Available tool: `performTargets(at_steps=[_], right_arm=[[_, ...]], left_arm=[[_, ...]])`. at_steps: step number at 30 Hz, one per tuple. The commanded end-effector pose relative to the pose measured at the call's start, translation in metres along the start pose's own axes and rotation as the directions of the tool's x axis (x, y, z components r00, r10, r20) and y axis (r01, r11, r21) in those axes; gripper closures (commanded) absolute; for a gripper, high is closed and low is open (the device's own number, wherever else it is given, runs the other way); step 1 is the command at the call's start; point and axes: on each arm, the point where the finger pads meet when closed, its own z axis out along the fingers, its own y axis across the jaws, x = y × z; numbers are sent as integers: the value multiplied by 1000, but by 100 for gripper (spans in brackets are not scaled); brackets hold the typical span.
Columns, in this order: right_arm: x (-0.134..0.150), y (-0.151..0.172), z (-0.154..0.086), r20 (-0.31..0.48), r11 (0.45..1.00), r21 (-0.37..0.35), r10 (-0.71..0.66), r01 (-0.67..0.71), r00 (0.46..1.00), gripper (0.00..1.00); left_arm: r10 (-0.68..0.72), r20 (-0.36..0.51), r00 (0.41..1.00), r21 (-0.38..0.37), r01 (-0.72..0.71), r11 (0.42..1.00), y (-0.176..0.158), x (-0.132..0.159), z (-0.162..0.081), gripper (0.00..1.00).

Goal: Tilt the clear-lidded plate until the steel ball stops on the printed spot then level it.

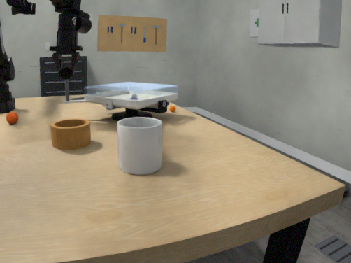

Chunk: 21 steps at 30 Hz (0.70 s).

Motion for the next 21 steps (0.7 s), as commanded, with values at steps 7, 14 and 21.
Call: performTargets(at_steps=[7, 14, 21], right_arm=[[-28, -15, -22, 61, 999, 44, 7, -10, 998, 100], [-27, -16, -22, 60, 999, 43, 10, -12, 998, 100], [-25, -17, -24, 61, 999, 44, 13, -16, 998, 100]], left_arm=[[-9, 52, 999, -18, 10, 1000, 9, -20, -8, 0], [-9, 52, 999, -18, 10, 1000, 9, -20, -8, 0], [-9, 52, 999, -18, 10, 1000, 9, -20, -8, 0]])
